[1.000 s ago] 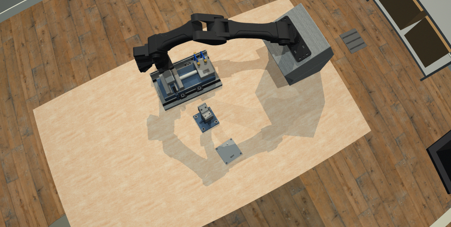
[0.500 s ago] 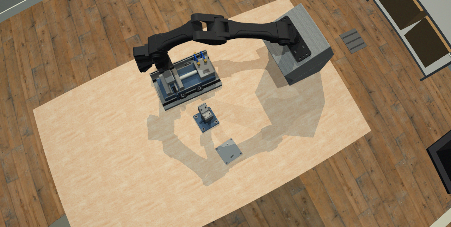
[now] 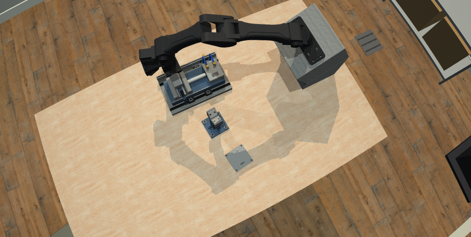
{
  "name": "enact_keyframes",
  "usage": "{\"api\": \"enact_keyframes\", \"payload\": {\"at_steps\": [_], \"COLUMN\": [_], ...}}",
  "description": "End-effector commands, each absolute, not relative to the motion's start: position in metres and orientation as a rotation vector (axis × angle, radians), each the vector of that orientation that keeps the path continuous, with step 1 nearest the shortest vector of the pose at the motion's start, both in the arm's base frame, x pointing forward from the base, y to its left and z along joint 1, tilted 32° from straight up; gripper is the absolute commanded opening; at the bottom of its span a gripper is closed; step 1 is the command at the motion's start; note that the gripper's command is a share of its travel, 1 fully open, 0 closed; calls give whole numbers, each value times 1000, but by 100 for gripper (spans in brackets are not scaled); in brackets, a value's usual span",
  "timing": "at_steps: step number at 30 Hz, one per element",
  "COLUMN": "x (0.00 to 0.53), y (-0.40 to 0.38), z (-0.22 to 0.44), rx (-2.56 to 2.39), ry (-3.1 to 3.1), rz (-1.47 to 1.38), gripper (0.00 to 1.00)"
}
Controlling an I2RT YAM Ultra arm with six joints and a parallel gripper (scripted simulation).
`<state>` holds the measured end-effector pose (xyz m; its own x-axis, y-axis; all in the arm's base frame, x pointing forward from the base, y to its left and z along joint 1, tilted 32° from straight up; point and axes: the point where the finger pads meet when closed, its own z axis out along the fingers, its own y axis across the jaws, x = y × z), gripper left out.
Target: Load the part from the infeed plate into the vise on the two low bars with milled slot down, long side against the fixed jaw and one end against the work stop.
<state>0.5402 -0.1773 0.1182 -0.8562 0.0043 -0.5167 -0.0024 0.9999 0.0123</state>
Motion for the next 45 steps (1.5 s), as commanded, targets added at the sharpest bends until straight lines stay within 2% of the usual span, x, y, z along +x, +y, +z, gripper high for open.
{"api": "enact_keyframes", "payload": {"at_steps": [1, 45], "x": [549, 544], "y": [-182, -175], "z": [142, 138], "rx": [2, 5], "ry": [2539, 2553], "rz": [-16, -9], "gripper": [0, 0]}}
